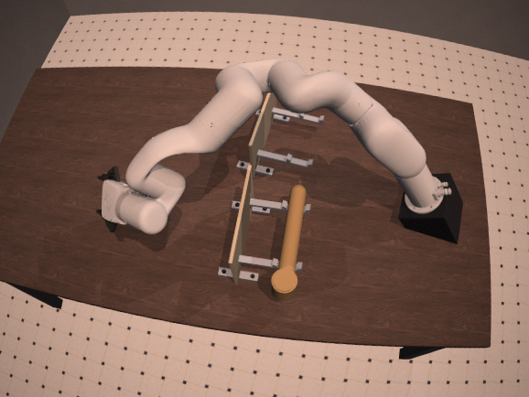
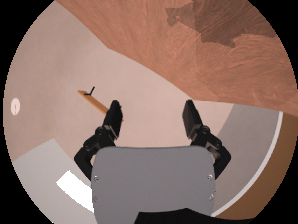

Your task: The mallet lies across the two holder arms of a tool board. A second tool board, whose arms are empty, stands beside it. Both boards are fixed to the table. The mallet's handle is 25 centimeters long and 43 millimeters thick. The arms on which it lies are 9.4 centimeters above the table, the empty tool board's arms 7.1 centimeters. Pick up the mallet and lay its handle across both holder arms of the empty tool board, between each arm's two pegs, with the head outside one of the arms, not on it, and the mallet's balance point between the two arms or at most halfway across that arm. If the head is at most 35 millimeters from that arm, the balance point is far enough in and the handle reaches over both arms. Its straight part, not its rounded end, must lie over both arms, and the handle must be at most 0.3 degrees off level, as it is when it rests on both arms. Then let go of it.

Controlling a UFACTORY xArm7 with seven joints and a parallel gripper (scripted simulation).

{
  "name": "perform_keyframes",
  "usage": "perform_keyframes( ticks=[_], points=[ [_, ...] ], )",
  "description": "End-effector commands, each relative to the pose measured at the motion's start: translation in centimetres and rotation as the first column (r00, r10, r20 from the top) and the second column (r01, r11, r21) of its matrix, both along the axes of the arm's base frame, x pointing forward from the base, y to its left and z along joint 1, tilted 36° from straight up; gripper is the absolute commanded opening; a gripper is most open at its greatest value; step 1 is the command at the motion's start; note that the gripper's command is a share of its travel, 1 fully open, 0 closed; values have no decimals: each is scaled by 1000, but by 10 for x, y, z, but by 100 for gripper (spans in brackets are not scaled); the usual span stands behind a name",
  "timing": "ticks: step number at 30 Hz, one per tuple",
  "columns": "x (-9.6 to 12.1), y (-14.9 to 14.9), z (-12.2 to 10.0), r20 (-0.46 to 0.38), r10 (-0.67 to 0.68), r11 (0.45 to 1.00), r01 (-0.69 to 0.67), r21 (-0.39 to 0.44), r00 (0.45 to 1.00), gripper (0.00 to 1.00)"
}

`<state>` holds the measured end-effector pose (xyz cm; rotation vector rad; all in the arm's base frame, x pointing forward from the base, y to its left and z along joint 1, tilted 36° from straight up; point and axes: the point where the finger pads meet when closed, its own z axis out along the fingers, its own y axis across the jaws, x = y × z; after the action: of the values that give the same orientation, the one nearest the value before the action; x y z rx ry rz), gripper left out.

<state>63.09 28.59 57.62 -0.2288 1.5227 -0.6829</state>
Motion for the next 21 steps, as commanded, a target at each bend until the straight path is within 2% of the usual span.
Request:
perform_keyframes(
  ticks=[1, 21],
  points=[
    [-1, 1, 3, 4, 2, 1000, -2, 3, 1000, 100],
    [-3, 2, 2, 2, 5, 1000, -5, 15, 1000, 100]
  ],
)
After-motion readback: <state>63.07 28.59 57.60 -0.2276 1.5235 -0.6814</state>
